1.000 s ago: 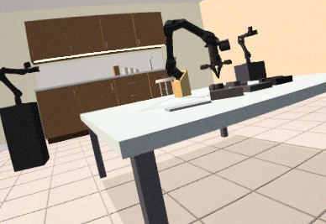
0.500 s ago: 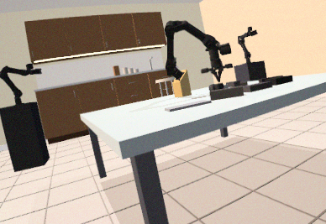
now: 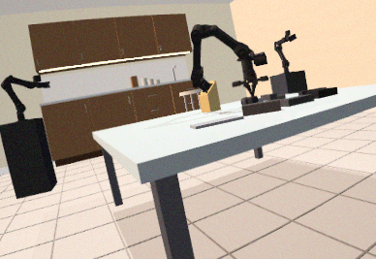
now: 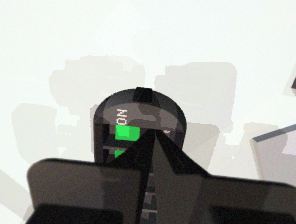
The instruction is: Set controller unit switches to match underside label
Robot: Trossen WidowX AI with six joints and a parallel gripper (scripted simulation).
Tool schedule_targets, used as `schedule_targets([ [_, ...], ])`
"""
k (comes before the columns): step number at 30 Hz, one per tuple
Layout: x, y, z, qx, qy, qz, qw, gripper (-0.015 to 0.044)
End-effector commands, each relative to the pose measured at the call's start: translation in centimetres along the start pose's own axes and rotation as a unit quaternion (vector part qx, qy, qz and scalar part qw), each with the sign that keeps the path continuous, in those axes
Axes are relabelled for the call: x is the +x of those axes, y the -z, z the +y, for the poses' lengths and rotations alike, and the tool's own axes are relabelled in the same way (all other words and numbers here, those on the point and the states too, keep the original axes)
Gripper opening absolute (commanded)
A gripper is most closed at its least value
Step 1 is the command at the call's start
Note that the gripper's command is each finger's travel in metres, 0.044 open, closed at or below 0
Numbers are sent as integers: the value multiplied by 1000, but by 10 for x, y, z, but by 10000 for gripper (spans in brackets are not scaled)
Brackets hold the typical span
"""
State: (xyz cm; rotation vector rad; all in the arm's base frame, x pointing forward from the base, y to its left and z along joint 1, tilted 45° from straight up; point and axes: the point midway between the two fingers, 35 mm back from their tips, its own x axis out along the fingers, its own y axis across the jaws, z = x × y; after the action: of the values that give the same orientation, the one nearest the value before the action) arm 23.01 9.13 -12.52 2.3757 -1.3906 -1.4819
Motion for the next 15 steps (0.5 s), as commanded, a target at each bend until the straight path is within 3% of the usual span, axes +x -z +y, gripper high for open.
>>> schedule_targets([
  [1,1,0,0,-3,0,1,1000,0],
  [7,-42,0,0,-3,1,0,1000,0],
  [15,-45,8,-1,-3,1,0,1000,0],
])
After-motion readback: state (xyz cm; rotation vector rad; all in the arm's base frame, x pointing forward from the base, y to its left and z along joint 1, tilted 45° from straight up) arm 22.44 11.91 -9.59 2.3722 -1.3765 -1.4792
